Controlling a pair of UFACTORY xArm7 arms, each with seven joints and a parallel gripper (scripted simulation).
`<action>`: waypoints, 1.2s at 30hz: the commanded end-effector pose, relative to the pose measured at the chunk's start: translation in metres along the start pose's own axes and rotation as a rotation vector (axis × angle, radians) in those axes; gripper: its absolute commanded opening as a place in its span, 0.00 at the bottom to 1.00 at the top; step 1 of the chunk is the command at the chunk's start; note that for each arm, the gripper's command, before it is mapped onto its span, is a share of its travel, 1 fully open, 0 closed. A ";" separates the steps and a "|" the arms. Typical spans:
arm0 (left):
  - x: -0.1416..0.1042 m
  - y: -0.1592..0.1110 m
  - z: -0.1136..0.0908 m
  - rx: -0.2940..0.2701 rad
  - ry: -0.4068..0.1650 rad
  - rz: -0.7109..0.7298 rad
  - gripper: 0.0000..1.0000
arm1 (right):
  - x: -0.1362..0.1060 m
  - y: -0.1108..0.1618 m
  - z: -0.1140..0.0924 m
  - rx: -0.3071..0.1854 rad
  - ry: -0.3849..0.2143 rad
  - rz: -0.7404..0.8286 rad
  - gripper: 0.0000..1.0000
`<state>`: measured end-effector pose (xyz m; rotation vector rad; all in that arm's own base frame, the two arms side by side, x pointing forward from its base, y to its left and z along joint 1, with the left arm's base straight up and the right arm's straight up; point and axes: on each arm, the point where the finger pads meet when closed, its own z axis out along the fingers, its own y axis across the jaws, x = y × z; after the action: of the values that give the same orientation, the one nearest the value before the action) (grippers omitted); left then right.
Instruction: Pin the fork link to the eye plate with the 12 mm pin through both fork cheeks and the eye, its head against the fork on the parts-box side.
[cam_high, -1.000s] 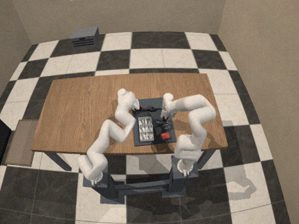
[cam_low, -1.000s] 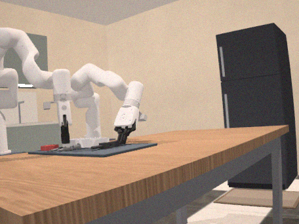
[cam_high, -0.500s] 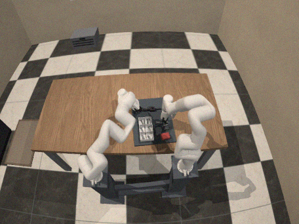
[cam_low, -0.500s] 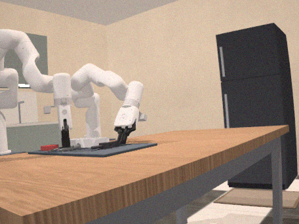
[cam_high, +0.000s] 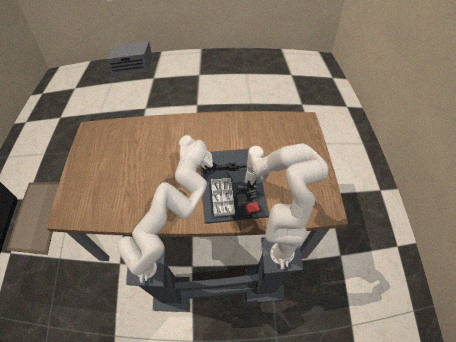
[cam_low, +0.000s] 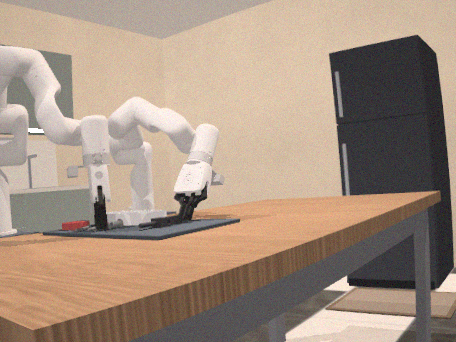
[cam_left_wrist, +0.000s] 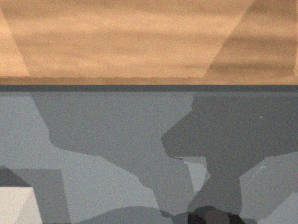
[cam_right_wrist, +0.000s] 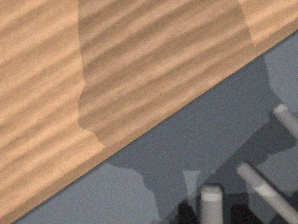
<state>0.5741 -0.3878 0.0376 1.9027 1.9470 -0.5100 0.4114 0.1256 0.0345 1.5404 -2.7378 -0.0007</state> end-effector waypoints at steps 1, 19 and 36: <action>-0.002 0.001 -0.002 -0.003 -0.002 0.002 0.00 | -0.001 -0.001 0.000 0.004 -0.003 0.000 0.26; -0.002 0.001 -0.002 -0.003 -0.002 0.002 0.00 | -0.001 -0.001 0.000 0.004 -0.003 0.000 0.26; -0.002 0.001 -0.002 -0.003 -0.002 0.002 0.00 | -0.001 -0.001 0.000 0.004 -0.003 0.000 0.00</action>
<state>0.5741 -0.3878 0.0376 1.9027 1.9470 -0.5100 0.4115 0.1256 0.0329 1.5404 -2.7379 -0.0004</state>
